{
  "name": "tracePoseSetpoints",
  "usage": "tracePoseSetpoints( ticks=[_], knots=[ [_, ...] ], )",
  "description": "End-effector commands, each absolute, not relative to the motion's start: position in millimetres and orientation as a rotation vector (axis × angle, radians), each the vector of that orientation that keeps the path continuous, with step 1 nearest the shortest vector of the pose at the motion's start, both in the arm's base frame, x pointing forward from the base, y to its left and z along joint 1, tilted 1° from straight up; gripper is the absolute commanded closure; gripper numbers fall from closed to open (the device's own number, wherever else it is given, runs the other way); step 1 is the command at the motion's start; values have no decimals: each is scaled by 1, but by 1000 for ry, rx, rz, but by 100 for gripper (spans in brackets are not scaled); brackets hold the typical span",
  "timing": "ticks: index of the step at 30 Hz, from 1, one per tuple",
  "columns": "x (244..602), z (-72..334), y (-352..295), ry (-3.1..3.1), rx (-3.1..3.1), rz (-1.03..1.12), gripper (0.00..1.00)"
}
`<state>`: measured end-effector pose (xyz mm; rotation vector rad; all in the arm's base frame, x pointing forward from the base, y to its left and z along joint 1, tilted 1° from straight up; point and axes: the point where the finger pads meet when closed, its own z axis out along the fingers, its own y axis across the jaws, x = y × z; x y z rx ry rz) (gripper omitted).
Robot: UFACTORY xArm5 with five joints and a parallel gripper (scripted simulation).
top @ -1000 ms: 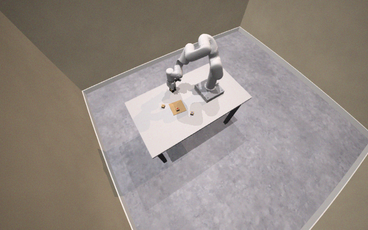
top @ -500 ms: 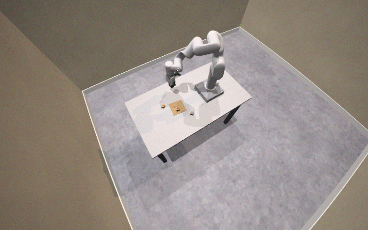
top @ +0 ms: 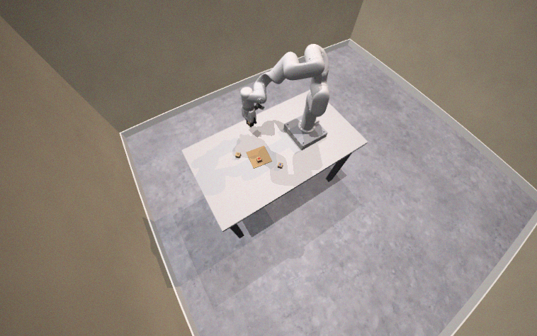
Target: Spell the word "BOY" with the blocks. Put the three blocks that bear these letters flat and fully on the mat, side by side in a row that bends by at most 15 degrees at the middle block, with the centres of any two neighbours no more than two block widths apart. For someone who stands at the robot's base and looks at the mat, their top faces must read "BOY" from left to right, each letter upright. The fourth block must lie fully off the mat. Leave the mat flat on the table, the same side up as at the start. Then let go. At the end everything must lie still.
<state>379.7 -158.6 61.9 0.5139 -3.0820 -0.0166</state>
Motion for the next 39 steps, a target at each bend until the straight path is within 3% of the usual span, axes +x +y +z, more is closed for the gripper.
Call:
tracePoseSetpoints(
  ticks=[1, 39],
  knots=[
    [381, 63, -159, -3084, 524, -13, 73],
    [381, 48, -158, -2552, 1818, -21, 73]
  ],
)
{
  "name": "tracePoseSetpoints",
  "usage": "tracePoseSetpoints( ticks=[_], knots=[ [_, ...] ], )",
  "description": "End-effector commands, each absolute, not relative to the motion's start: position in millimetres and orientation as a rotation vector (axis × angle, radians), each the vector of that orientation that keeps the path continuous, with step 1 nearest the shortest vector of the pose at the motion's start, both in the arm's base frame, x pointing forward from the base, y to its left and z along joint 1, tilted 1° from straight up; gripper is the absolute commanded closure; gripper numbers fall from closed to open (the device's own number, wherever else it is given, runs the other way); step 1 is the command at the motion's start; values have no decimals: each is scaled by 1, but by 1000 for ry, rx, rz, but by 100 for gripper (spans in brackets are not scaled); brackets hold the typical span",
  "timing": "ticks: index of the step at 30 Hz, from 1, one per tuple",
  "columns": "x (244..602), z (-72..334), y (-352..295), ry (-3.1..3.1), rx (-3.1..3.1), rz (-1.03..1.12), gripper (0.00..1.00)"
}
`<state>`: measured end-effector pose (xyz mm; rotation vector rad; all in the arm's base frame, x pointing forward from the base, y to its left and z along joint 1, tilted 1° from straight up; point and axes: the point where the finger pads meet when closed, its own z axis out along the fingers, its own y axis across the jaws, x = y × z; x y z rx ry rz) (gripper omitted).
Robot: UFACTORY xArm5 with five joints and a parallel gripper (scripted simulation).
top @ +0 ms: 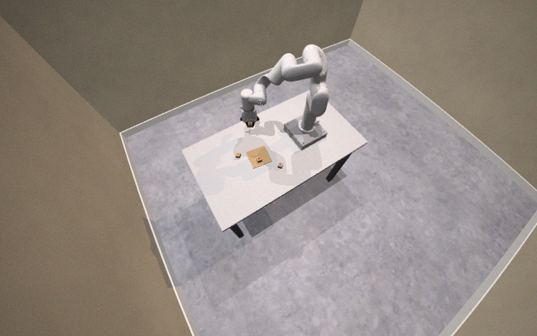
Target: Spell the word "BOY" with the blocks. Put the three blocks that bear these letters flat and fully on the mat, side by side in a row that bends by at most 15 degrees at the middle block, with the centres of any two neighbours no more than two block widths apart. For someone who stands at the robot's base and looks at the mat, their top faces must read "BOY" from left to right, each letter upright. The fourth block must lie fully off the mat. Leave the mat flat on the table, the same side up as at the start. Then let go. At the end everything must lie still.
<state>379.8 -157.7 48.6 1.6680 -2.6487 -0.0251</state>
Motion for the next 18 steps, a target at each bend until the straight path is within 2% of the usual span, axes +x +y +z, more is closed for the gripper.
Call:
tracePoseSetpoints(
  ticks=[1, 18],
  knots=[
    [381, 47, -158, -2529, 1850, -21, 73],
    [381, 40, -158, -2093, 2336, -23, 73]
  ],
)
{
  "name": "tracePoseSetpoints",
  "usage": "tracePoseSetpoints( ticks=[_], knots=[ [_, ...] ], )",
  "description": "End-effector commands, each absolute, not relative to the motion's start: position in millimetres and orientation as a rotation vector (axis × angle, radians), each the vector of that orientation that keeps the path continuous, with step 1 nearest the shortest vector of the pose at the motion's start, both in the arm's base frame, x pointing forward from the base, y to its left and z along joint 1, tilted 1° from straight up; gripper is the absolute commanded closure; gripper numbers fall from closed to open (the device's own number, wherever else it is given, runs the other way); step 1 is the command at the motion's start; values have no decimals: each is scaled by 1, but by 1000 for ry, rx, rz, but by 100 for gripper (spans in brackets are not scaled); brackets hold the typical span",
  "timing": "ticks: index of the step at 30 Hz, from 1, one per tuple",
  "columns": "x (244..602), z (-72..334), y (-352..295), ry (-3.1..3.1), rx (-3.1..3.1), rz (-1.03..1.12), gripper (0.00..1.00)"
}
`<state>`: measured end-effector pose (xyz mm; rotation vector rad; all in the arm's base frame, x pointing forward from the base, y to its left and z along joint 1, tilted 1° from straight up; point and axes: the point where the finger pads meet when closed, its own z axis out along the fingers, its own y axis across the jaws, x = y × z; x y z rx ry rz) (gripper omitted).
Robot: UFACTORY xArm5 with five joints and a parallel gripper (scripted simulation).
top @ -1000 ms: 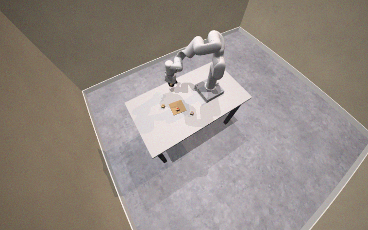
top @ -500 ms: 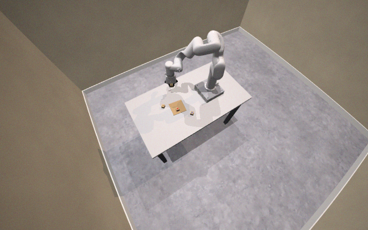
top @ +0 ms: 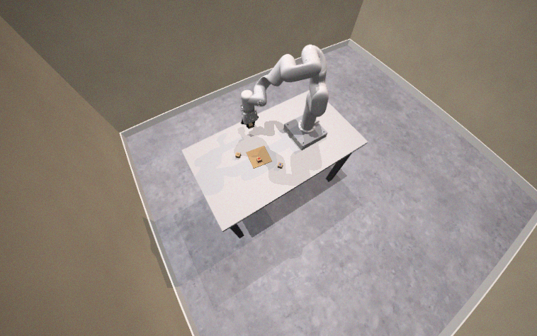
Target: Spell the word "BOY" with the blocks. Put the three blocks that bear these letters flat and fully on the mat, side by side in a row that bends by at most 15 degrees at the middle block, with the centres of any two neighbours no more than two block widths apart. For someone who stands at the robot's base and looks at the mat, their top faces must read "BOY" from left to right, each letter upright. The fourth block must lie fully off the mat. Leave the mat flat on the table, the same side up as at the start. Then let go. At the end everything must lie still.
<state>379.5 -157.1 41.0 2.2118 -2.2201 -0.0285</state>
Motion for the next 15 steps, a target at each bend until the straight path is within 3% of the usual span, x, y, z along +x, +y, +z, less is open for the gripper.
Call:
tracePoseSetpoints(
  ticks=[1, 15],
  knots=[
    [381, 40, -157, -2062, 2363, -23, 73],
    [380, 34, -157, -1631, 2682, -24, 73]
  ],
)
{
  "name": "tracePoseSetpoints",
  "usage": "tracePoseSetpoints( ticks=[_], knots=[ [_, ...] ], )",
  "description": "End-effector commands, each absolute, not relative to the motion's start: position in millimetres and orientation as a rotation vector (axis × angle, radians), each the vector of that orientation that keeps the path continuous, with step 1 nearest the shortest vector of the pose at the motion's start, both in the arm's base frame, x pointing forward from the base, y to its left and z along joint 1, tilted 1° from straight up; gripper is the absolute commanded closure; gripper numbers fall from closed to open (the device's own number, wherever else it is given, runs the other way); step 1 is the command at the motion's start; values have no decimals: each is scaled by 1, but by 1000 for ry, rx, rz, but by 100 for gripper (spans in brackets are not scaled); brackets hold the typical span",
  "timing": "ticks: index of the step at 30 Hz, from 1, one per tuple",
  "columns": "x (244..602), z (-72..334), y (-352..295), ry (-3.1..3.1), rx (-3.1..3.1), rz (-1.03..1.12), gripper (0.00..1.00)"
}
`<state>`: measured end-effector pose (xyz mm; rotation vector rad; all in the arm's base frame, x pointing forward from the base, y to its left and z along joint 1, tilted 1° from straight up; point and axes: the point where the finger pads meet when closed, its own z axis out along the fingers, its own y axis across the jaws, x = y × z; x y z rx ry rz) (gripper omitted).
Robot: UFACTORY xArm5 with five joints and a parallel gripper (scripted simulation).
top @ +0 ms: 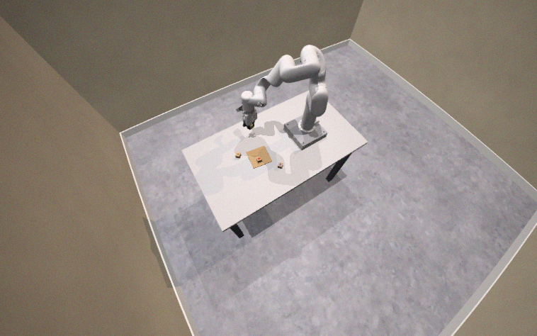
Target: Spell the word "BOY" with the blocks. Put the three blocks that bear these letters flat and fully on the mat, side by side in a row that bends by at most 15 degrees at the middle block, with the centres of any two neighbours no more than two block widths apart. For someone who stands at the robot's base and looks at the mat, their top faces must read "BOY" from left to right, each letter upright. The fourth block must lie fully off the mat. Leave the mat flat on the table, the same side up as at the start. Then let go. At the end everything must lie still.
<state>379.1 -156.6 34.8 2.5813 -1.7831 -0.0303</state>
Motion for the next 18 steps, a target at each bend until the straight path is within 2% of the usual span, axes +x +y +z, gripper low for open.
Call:
tracePoseSetpoints(
  ticks=[1, 18],
  knots=[
    [380, 34, -157, -1600, 2701, -25, 73],
    [380, 27, -156, -1010, 2976, -25, 73]
  ],
)
